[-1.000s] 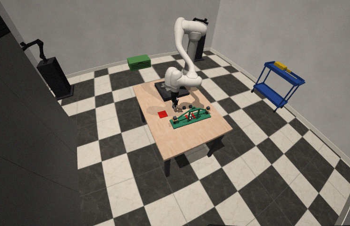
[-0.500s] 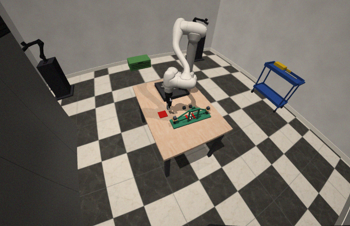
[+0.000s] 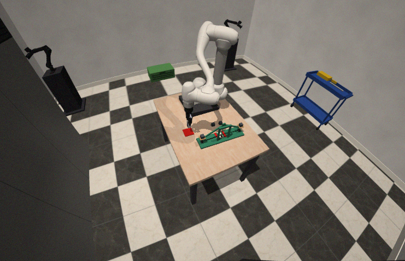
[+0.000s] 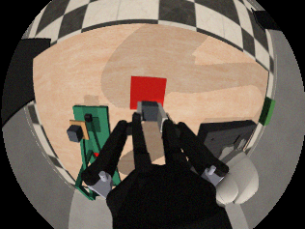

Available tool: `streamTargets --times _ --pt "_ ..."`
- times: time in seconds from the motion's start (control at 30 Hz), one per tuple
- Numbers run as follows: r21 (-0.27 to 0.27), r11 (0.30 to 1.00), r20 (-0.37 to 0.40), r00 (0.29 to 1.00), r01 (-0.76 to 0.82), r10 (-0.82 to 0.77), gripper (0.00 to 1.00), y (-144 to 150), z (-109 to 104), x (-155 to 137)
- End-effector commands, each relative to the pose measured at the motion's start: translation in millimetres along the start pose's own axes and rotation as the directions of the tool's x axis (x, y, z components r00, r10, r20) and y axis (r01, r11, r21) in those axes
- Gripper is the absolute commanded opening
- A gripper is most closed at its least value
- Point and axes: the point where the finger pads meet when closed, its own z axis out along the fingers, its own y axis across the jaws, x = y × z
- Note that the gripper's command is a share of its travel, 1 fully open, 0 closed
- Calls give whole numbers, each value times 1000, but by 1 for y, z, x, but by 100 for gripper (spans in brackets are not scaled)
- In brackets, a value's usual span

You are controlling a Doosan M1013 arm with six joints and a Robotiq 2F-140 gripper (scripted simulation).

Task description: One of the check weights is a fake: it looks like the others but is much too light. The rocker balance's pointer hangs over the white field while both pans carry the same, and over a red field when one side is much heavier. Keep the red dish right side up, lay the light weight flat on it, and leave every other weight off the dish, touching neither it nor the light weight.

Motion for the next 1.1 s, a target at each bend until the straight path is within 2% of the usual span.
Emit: streamTargets --times 0.0,0.47,0.83,1.07 --pt "-3 1000 -3 1000 3 -3 24 1 -1 5" --pt "-3 1000 -3 1000 3 -3 24 1 21 5" --pt "-3 1000 -3 1000 3 -3 24 0 58 5" --pt "-3 1000 -3 1000 3 -3 24 0 66 5"
